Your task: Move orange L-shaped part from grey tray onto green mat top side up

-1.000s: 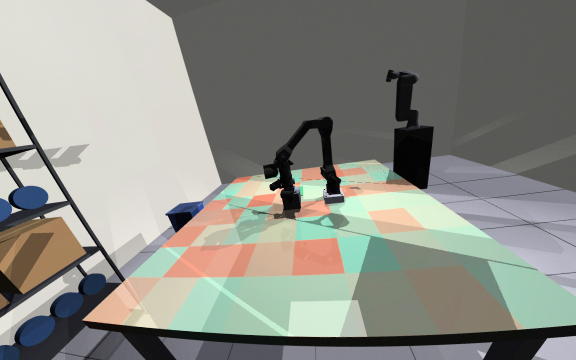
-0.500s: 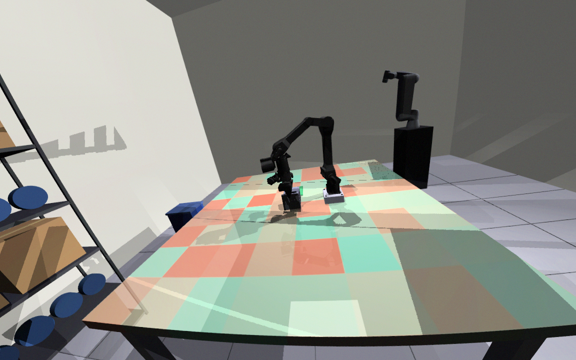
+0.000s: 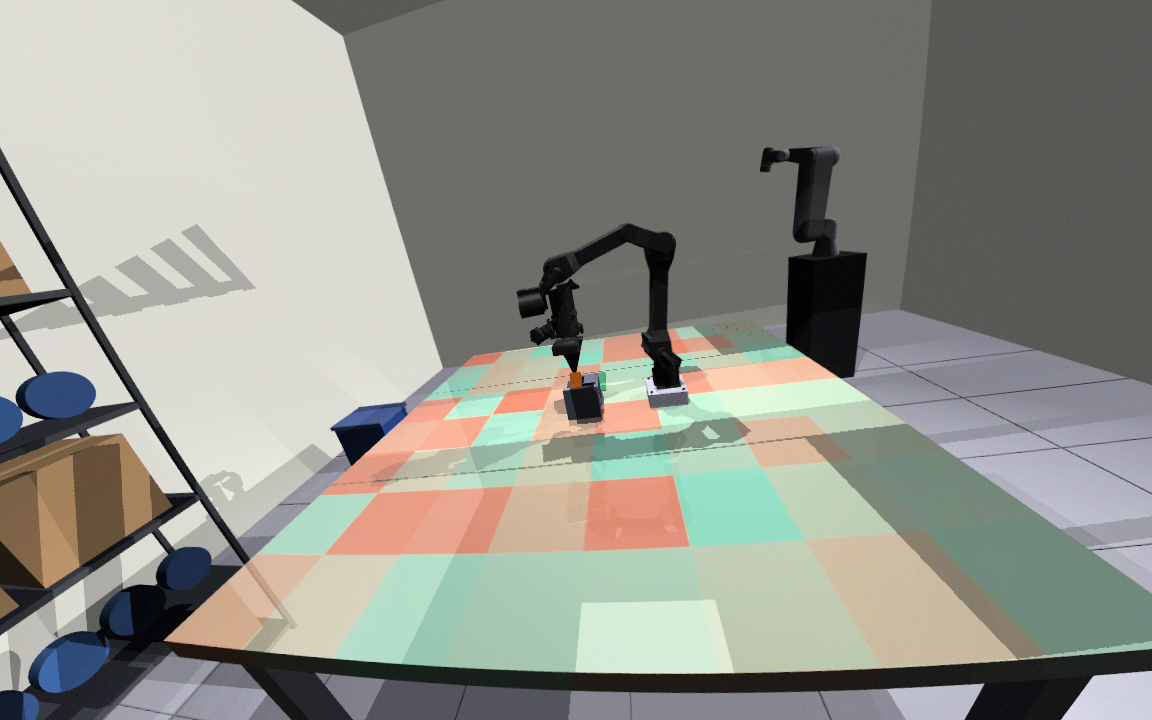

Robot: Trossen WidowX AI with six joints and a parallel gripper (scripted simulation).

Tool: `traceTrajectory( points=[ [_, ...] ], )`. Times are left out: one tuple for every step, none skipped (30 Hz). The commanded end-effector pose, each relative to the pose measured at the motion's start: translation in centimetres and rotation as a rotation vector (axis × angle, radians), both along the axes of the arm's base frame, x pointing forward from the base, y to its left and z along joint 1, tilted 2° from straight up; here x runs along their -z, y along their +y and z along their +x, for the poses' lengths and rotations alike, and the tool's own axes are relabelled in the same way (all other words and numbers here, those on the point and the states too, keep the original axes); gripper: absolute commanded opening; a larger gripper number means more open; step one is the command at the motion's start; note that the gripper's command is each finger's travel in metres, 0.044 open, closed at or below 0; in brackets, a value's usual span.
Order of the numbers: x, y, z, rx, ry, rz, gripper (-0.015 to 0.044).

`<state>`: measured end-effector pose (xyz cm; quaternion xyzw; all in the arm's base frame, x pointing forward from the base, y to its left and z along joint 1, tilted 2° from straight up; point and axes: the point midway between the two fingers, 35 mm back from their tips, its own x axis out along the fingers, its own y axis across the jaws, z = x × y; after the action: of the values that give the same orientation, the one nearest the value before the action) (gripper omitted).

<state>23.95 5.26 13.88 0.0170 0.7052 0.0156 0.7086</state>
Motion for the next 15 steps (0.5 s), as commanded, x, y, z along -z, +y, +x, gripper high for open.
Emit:
traceTrajectory(
  points=[
    [-0.42, -0.09, 0.08, -0.002, -0.011, -0.003, 0.0180],
    [-0.04, 0.00, 0.00, 0.000, 0.000, 0.000, 0.0180],
    [-0.04, 0.00, 0.00, 0.000, 0.000, 0.000, 0.0180],
    [-0.04, 0.00, 0.00, 0.000, 0.000, 0.000, 0.0180],
    [-0.04, 0.00, 0.00, 0.000, 0.000, 0.000, 0.0180],
    [-0.04, 0.00, 0.00, 0.000, 0.000, 0.000, 0.0180],
    [-0.04, 0.00, 0.00, 0.000, 0.000, 0.000, 0.0180],
    [-0.04, 0.00, 0.00, 0.000, 0.000, 0.000, 0.0180],
    [-0.04, 0.00, 0.00, 0.000, 0.000, 0.000, 0.0180],
    [-0.04, 0.00, 0.00, 0.000, 0.000, 0.000, 0.0180],
    [-0.04, 0.00, 0.00, 0.000, 0.000, 0.000, 0.0180],
    [-0.04, 0.00, 0.00, 0.000, 0.000, 0.000, 0.0180],
    [-0.04, 0.00, 0.00, 0.000, 0.000, 0.000, 0.0180],
    [-0.04, 0.00, 0.00, 0.000, 0.000, 0.000, 0.0180],
    [-0.04, 0.00, 0.00, 0.000, 0.000, 0.000, 0.0180]
  ],
)
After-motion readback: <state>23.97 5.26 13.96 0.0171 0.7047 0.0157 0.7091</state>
